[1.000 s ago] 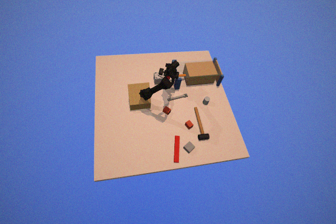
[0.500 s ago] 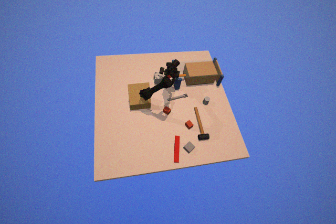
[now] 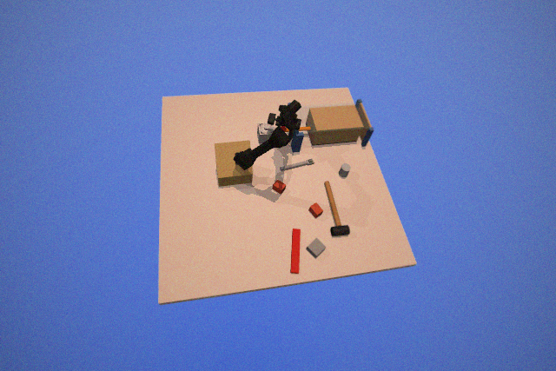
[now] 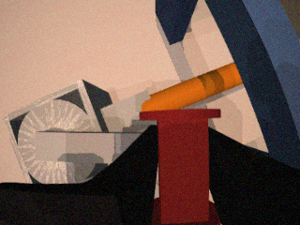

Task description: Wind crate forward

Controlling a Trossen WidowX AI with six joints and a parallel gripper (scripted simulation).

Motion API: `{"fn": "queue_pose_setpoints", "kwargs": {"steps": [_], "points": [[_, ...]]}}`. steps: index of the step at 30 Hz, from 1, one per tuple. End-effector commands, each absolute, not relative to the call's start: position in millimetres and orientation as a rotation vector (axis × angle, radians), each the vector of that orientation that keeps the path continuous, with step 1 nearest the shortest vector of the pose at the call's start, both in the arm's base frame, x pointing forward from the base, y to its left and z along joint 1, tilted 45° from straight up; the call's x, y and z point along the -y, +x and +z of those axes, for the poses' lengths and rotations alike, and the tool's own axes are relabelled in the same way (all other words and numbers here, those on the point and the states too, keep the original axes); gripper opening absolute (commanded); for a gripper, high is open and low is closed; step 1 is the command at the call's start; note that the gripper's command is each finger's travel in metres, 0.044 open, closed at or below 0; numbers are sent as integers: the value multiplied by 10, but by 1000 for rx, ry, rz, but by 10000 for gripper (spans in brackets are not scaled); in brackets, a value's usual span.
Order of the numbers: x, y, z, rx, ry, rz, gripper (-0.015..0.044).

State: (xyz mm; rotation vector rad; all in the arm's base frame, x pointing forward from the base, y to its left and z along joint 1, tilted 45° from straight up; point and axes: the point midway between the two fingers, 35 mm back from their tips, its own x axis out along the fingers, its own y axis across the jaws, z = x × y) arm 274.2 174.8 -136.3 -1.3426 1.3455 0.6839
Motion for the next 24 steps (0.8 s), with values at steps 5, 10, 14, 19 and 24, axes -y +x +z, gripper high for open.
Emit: {"fn": "queue_pose_setpoints", "kwargs": {"steps": [5,10,14,19,24], "points": [[-1804,2764,-1450,-1349,-1341,681,0],[-1843,2776,-1484,-1348,-1340,681,0],[-1872,2783,-1511,-1348,-1340,681,0],[-1908,2789,-1543,-1348,-1340,682,0],[-1947,2794,-1578,-1347,-1340,682,0]]}}
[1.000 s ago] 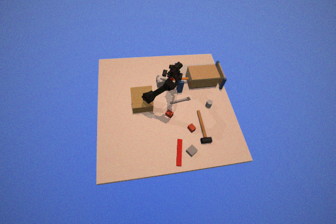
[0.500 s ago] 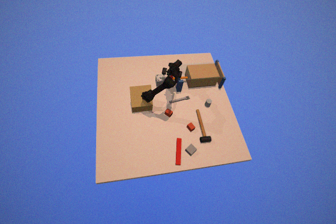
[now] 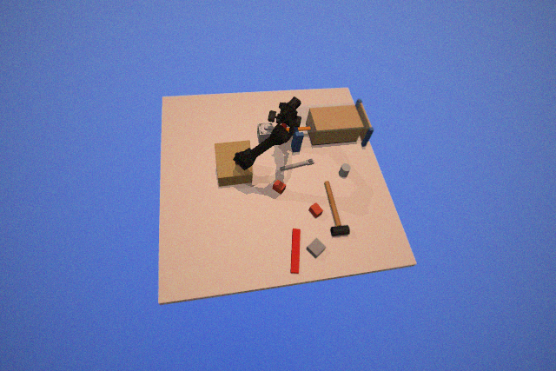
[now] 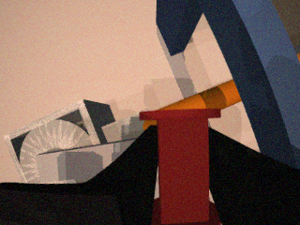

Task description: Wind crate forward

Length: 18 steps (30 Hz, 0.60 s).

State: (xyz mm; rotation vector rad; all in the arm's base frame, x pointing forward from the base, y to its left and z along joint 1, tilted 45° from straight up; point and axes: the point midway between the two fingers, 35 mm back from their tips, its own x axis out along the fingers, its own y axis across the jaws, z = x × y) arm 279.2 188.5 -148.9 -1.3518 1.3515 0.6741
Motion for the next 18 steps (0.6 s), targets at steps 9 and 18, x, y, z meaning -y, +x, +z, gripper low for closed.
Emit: {"fn": "queue_pose_setpoints", "kwargs": {"steps": [9,18], "points": [[-2012,2795,-1638,-1347,-1339,682,0],[-2081,2787,-1701,-1347,-1339,682,0]]}}
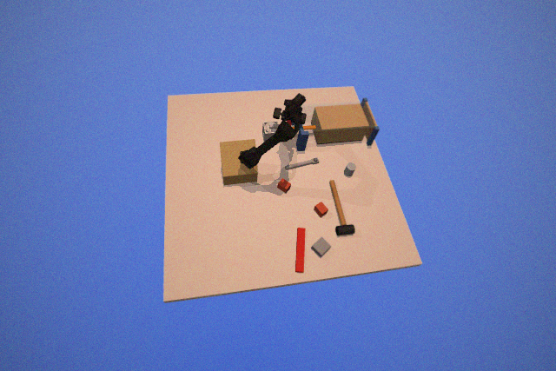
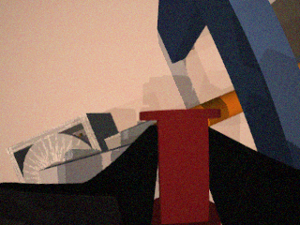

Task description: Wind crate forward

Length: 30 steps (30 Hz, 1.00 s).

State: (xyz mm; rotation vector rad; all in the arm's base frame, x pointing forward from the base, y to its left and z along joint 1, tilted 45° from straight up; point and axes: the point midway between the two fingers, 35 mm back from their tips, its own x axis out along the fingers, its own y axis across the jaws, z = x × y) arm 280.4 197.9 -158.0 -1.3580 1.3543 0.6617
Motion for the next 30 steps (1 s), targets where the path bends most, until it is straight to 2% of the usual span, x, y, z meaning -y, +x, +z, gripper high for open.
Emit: {"fn": "queue_pose_setpoints", "kwargs": {"steps": [1,30], "points": [[-2086,2786,-1706,-1347,-1339,682,0],[-2293,2704,-1900,-1345,-1337,684,0]]}}
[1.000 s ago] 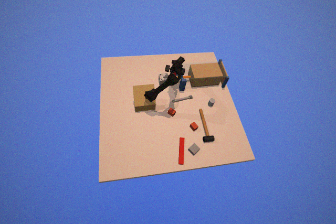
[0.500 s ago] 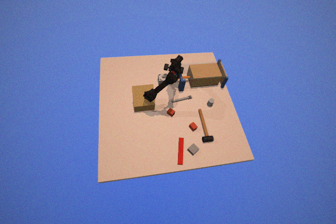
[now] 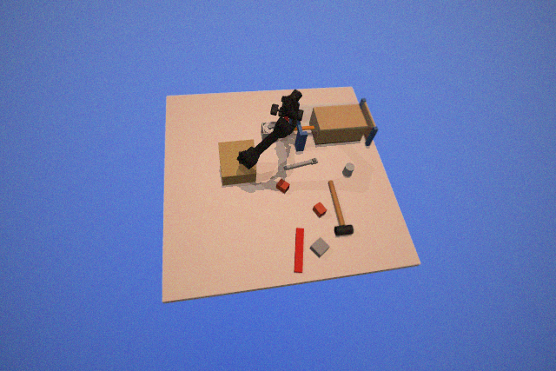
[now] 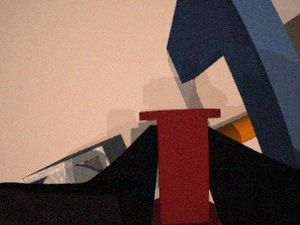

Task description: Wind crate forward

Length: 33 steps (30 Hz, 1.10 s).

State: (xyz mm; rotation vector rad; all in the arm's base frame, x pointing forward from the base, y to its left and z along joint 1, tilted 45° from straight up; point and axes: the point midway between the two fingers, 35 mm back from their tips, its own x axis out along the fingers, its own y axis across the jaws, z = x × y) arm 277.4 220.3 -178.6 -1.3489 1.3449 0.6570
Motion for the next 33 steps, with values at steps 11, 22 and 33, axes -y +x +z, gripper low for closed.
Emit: {"fn": "queue_pose_setpoints", "kwargs": {"steps": [11,22,33], "points": [[-2364,2653,-1968,-1345,-1336,684,0],[-2436,2584,-2039,-1345,-1335,685,0],[-2491,2517,-2093,-1345,-1335,686,0]]}}
